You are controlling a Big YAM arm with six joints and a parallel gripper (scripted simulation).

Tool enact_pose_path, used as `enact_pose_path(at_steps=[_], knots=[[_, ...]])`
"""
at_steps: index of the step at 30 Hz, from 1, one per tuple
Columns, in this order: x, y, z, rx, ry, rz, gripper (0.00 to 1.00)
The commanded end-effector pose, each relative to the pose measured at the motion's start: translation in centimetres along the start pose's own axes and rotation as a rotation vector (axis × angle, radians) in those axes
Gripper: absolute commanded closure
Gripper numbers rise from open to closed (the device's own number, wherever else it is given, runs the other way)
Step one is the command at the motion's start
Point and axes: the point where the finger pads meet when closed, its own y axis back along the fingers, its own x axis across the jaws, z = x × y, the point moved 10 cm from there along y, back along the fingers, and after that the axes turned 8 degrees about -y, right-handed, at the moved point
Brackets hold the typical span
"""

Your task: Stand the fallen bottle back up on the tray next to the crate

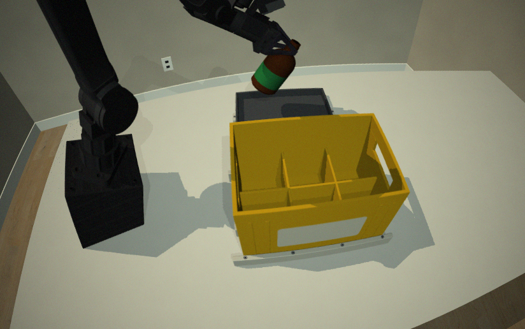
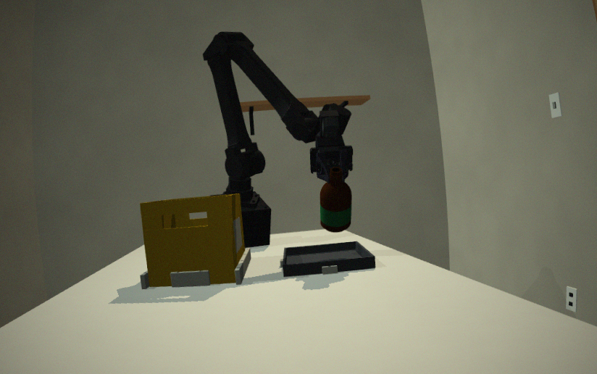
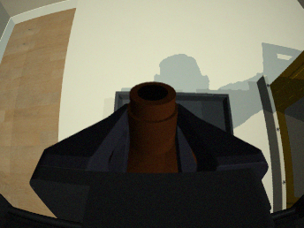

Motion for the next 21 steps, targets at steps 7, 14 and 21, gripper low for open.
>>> enact_pose_path(at_steps=[7, 14, 21], knots=[[1.0, 0.5, 0.6, -0.065, -0.012, 0.038, 1.00], [1.8, 0.8, 2.3, -0.099, -0.048, 0.054, 1.00], [1.8, 0.8, 2.3, -0.099, -0.047, 0.054, 1.00]])
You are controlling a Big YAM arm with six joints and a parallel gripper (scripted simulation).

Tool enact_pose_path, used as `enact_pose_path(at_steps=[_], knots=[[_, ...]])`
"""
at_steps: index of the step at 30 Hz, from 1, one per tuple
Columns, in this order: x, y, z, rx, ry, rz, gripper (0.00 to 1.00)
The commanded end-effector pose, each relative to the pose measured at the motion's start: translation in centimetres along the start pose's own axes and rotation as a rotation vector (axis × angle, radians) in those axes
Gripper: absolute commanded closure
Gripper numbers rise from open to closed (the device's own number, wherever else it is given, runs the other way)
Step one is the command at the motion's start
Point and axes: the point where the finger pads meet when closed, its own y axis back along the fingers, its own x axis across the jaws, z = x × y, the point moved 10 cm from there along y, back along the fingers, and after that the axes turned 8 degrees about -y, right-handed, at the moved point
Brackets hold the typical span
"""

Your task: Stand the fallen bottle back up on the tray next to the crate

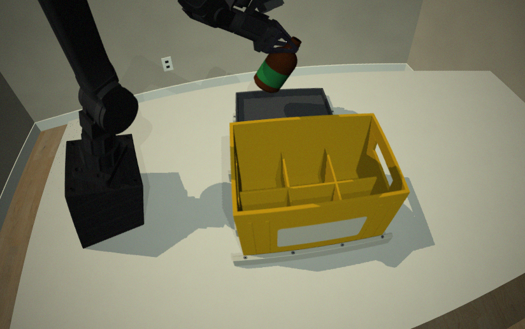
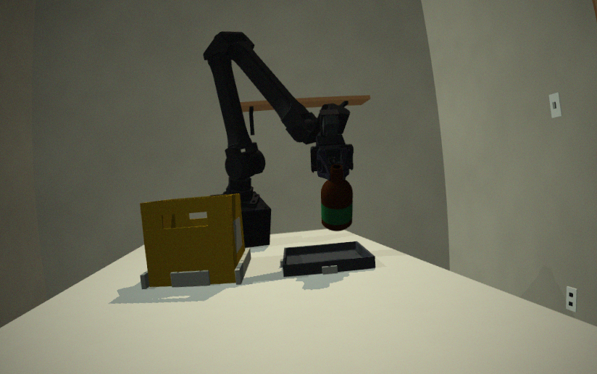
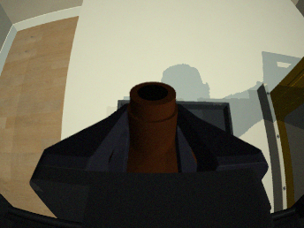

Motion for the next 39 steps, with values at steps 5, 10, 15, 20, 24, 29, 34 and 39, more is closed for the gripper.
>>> enact_pose_path(at_steps=[5, 10, 15, 20, 24, 29, 34, 39], knots=[[1.6, 0.6, 2.2, -0.054, -0.047, 0.042, 1.00], [1.6, 0.6, 2.2, -0.054, -0.047, 0.042, 1.00], [1.6, 0.6, 2.2, -0.054, -0.047, 0.042, 1.00], [1.6, 0.6, 2.2, -0.054, -0.047, 0.042, 1.00], [1.6, 0.6, 2.2, -0.054, -0.047, 0.042, 1.00], [1.6, 0.6, 2.2, -0.054, -0.047, 0.042, 1.00], [1.3, 0.4, 1.3, -0.044, -0.030, 0.035, 1.00], [1.0, 0.7, 1.2, -0.052, -0.031, 0.037, 1.00]])
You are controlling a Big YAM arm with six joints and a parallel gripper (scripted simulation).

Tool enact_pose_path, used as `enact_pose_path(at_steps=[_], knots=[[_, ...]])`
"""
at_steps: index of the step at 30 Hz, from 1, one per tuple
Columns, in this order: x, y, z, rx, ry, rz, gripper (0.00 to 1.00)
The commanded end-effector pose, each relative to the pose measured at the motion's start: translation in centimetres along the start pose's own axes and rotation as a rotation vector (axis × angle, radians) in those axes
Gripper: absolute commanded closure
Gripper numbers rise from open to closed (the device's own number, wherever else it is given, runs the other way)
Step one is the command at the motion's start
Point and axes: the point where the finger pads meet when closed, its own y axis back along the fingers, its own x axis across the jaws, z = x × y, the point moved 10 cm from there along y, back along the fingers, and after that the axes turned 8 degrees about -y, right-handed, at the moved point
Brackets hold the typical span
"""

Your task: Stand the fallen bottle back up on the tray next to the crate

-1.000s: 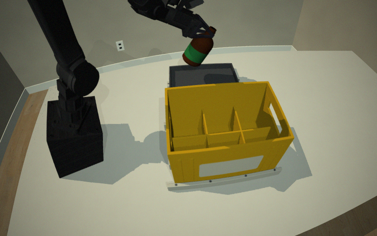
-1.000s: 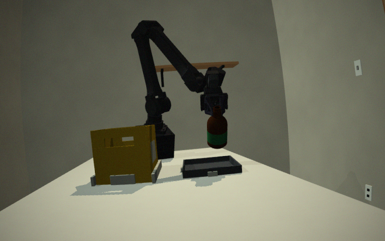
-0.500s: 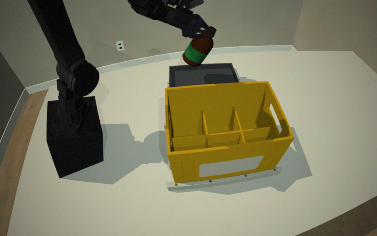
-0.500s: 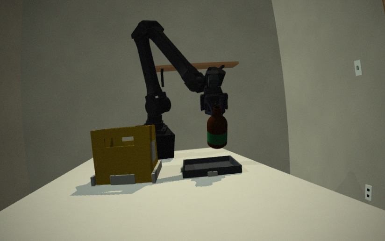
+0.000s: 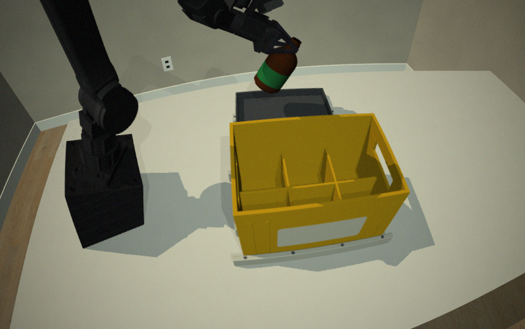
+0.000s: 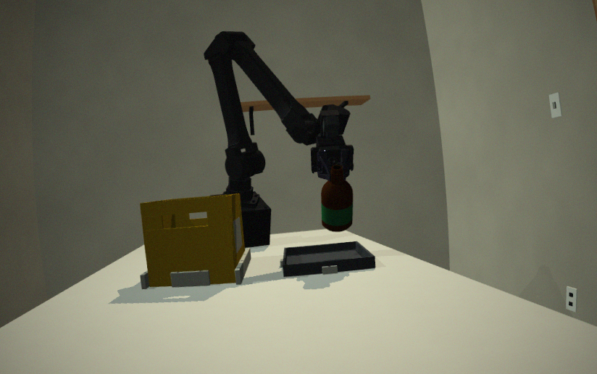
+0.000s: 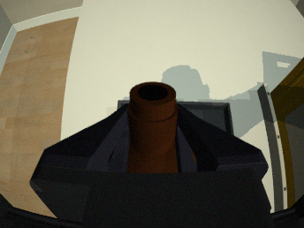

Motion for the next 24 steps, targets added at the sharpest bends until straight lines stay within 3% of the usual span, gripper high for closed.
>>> enact_pose_path(at_steps=[1, 5, 9, 16, 17, 20, 24], knots=[[0.9, 0.7, 1.1, -0.045, -0.027, 0.035, 1.00], [0.7, 0.3, -0.2, -0.043, -0.003, 0.029, 1.00], [1.3, 0.3, 0.5, -0.083, -0.022, 0.041, 1.00], [0.7, 0.3, -0.8, -0.102, -0.004, 0.039, 1.00], [1.9, 0.4, 1.8, -0.155, -0.061, 0.060, 1.00], [0.6, 0.3, -1.1, -0.130, -0.005, 0.042, 1.00], [0.5, 0.4, -1.3, -0.153, -0.006, 0.044, 1.00]])
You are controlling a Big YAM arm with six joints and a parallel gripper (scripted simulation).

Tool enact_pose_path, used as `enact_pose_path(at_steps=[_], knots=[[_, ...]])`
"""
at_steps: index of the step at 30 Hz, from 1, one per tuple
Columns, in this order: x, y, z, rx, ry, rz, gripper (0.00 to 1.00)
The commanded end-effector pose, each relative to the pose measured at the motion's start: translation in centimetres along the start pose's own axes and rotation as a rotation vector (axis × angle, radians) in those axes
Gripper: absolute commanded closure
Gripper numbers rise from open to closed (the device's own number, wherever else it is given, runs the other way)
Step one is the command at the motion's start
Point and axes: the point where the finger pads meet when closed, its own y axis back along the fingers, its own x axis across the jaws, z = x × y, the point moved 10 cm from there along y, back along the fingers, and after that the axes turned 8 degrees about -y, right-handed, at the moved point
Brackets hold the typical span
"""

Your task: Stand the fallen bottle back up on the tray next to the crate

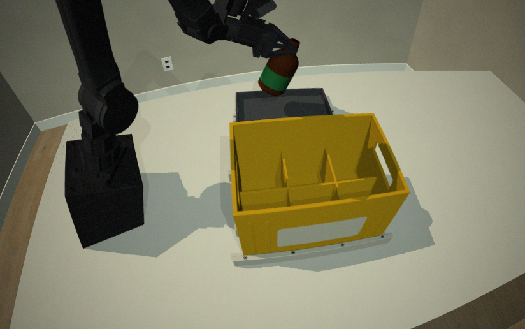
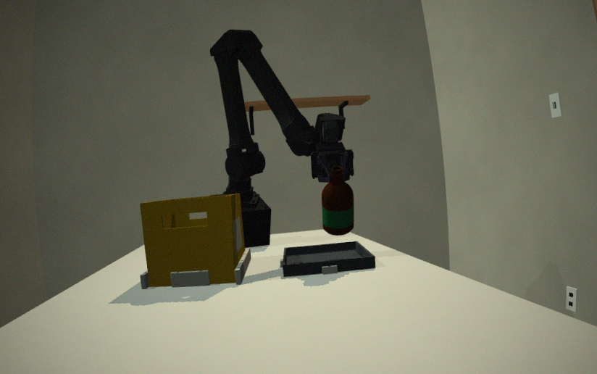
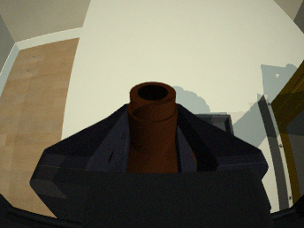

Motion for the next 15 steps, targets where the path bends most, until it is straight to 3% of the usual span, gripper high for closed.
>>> enact_pose_path(at_steps=[1, 3, 7, 15], knots=[[0.8, 0.4, 0.3, -0.042, -0.001, 0.028, 1.00], [1.3, 0.5, 1.8, -0.080, -0.038, 0.038, 1.00], [0.6, 0.6, 0.3, -0.066, -0.007, 0.031, 1.00], [1.3, 0.5, 1.6, -0.094, -0.038, 0.040, 1.00]])
